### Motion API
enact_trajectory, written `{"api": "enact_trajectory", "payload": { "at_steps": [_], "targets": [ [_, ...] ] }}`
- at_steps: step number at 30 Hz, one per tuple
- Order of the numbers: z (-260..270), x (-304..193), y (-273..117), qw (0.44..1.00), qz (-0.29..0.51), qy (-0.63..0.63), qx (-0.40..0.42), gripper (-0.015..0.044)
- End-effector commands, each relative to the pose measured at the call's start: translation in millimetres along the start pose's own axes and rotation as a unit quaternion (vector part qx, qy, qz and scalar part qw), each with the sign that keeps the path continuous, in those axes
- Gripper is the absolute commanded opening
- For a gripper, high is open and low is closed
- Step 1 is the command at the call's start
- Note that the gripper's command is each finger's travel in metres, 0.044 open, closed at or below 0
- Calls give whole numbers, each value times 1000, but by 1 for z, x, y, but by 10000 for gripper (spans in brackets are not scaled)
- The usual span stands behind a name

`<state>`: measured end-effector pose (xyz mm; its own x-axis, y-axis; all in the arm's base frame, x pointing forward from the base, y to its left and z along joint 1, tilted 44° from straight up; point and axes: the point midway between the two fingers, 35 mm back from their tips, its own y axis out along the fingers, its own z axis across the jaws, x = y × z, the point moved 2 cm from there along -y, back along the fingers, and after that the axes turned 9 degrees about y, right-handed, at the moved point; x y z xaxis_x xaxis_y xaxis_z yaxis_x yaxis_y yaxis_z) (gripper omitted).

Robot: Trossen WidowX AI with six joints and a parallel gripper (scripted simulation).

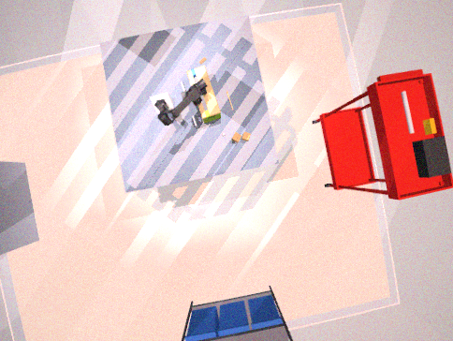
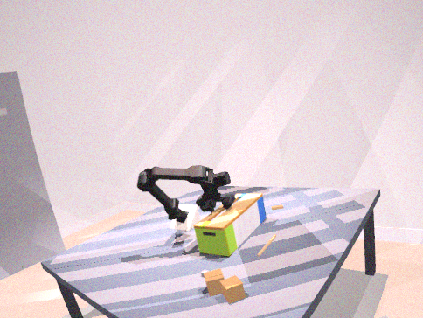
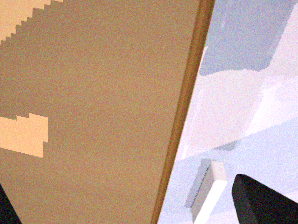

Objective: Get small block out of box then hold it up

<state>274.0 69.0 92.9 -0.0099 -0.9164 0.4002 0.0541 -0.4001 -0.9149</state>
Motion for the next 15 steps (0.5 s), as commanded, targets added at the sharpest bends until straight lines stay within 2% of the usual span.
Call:
{"api": "enact_trajectory", "payload": {
  "at_steps": [1,15],
  "targets": [
    [-4,-10,7,1000,-1,0,-7,400],
    [-9,-42,19,1000,0,0,-7,400]
  ]
}}
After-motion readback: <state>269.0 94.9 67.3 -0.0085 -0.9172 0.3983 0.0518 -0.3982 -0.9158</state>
